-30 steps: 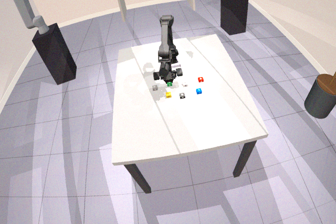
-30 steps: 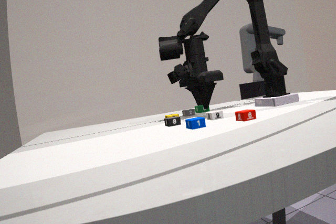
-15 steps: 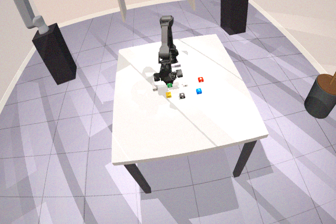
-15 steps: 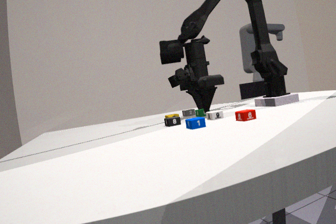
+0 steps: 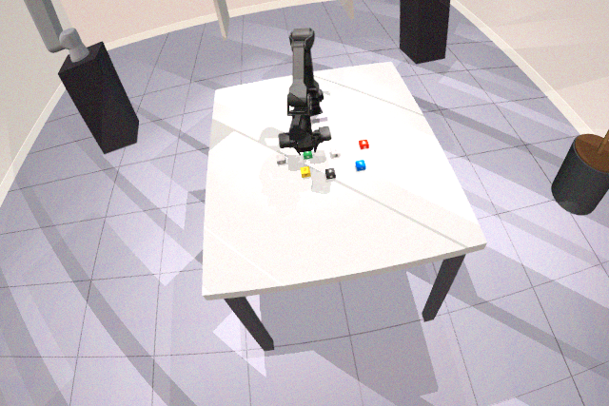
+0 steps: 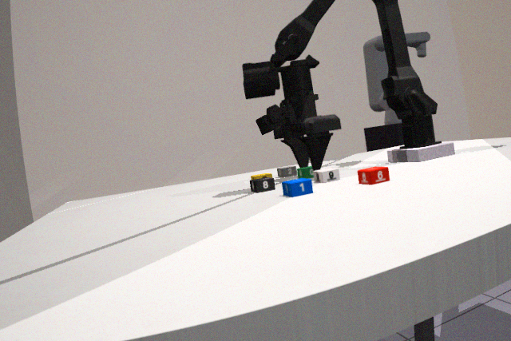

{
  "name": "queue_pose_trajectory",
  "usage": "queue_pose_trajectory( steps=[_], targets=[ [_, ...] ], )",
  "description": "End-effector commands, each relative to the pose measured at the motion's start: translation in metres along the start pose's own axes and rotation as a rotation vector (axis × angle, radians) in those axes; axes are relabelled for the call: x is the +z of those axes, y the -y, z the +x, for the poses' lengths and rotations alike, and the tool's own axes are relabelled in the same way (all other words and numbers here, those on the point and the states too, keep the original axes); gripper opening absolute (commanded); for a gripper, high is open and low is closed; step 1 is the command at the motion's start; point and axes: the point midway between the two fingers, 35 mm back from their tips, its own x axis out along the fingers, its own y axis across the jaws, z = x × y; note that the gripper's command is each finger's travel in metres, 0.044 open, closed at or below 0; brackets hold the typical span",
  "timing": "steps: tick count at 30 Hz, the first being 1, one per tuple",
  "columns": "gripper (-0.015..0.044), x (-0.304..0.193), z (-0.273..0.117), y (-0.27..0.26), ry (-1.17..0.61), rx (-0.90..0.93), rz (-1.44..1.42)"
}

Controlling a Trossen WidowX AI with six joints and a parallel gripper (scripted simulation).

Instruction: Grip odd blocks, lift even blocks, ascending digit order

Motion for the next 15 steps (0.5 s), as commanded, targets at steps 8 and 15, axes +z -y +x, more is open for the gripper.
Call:
queue_pose_trajectory(
  steps=[8,15],
  targets=[
    [0.0400,0.001,-0.024,0.000,0.001,-0.001,-0.006],
    [0.0374,0.001,-0.038,0.000,0.001,-0.001,-0.006]
  ],
)
